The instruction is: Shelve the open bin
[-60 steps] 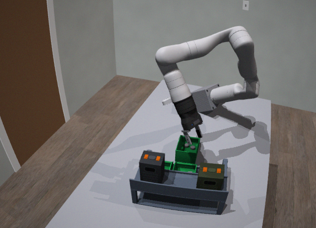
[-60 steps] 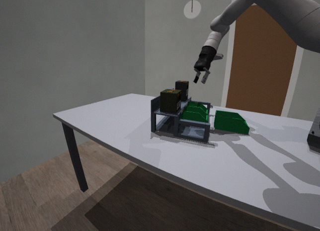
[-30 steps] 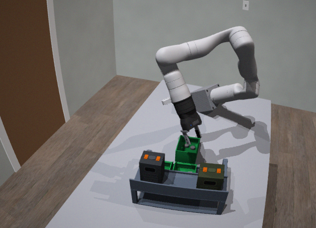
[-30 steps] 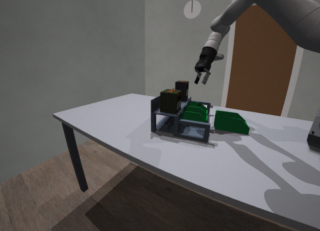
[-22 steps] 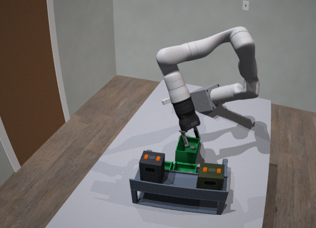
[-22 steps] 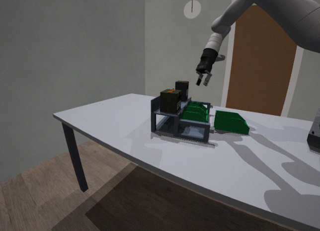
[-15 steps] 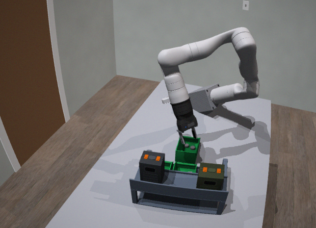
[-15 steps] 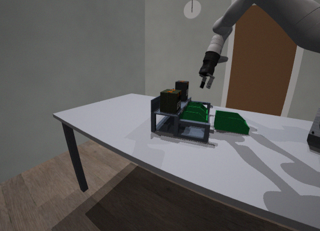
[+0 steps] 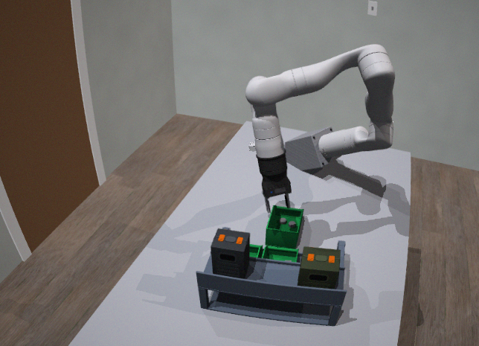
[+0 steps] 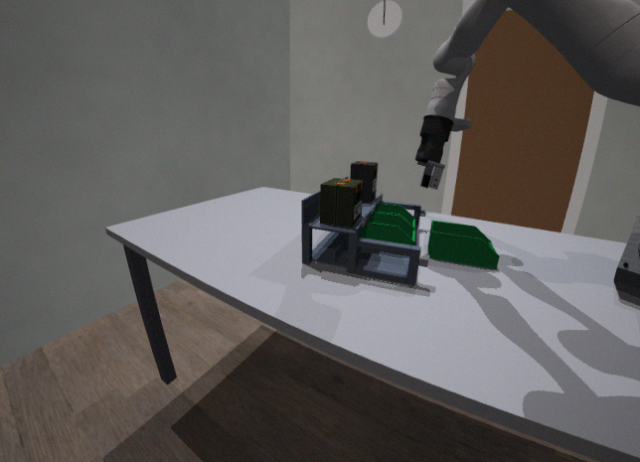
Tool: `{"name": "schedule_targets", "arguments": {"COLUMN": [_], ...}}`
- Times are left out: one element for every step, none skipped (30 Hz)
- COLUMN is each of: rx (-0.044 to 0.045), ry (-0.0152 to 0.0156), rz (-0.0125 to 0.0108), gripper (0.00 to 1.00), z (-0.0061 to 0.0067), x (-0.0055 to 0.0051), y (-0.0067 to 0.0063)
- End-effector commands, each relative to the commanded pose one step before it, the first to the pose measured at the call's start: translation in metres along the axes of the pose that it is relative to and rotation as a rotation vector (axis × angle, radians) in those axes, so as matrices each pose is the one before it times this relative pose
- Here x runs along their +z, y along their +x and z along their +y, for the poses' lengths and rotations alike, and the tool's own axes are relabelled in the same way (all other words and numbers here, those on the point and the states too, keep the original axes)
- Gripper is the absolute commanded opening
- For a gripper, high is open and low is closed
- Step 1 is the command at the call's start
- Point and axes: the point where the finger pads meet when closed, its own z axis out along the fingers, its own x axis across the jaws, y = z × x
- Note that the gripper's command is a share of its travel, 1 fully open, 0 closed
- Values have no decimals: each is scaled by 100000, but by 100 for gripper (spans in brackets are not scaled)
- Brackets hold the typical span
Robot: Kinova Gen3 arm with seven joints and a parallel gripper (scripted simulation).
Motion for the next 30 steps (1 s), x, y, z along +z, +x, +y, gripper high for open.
{"name": "schedule_targets", "arguments": {"rx": [4479, 2119, 2089, 2054, 2013, 1967, 0, 0, 1917, 1862, 1802, 1739, 1672, 1601, 1527, 1451, 1372, 1291, 1209, 1125, 1041, 956, 871, 0, 0, 787, 704, 623, 543, 467], "ry": [3042, 1141, 1117, 1091, 1062, 1030, 0, 0, 996, 959, 921, 881, 840, 798, 754, 711, 666, 622, 578, 534, 490, 447, 405, 0, 0, 364, 324, 285, 247, 212], "rz": [-1695, -879, -885, -888, -887, -884, 0, 0, -876, -865, -851, -834, -813, -789, -762, -732, -700, -665, -629, -590, -550, -508, -466, 0, 0, -424, -381, -338, -296, -255], "gripper": [100, 100, 100, 100, 100, 100, 100, 100, 100, 100, 100, 100, 100, 100, 100, 100, 100, 100, 100, 100, 100, 100, 100, 100, 100, 100, 100, 100, 100, 100], "z": [-1089, -542, -536, -529, -520, -509, 0, 0, -497, -484, -470, -454, -437, -419, -401, -381, -361, -340, -318, -297, -275, -252, -230, 0, 0, -208, -186, -165, -144, -123], "x": [276, 49, 46, 43, 40, 37, 0, 0, 34, 31, 29, 26, 24, 22, 19, 17, 16, 14, 12, 11, 10, 8, 7, 0, 0, 6, 6, 5, 4, 3], "y": [283, -40, -44, -48, -52, -55, 0, 0, -58, -60, -62, -63, -64, -65, -65, -64, -63, -62, -60, -57, -55, -51, -48, 0, 0, -44, -40, -36, -32, -28]}}
